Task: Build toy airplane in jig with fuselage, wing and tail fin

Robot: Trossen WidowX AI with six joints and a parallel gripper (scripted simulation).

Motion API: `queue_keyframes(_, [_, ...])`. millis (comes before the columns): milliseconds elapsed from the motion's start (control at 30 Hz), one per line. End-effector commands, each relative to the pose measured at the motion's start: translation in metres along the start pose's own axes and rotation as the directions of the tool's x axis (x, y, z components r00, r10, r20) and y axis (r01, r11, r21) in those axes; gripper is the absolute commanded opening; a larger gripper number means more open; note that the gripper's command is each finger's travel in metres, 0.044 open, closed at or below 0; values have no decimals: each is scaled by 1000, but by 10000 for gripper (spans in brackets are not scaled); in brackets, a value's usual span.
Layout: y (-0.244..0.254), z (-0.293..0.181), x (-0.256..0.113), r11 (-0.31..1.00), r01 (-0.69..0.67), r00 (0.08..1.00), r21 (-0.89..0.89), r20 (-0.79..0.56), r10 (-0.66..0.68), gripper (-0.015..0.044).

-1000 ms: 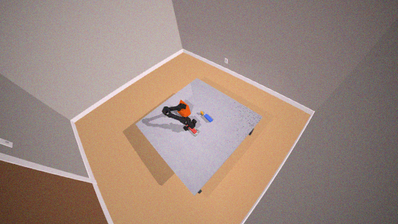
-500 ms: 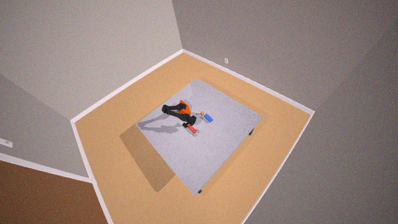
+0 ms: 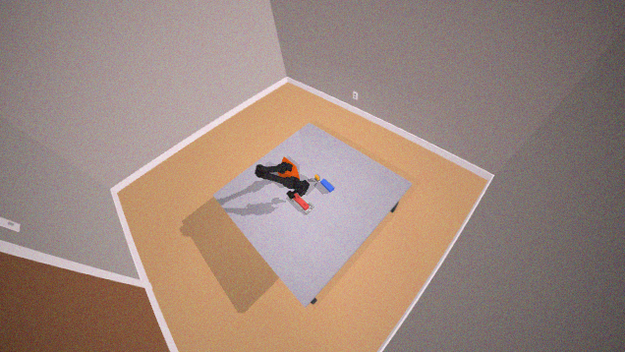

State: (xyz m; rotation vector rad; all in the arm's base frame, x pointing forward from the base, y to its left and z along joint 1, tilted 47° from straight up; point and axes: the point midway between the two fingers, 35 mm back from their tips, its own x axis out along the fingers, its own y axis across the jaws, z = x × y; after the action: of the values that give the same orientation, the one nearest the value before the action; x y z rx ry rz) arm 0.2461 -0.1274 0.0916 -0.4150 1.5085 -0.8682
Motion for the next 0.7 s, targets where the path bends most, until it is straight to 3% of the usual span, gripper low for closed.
queue_keyframes(0, [35,19,-3,1000,-16,1000,2,3,16,440])
queue_keyframes(267, [146,45,-5,1000,-30,1000,1,3,30,440])
queue_keyframes(500, [249,33,5,1000,-13,1000,7,1,13,440])
queue_keyframes(667, [258,30,7,1000,-10,1000,8,1,10,440])
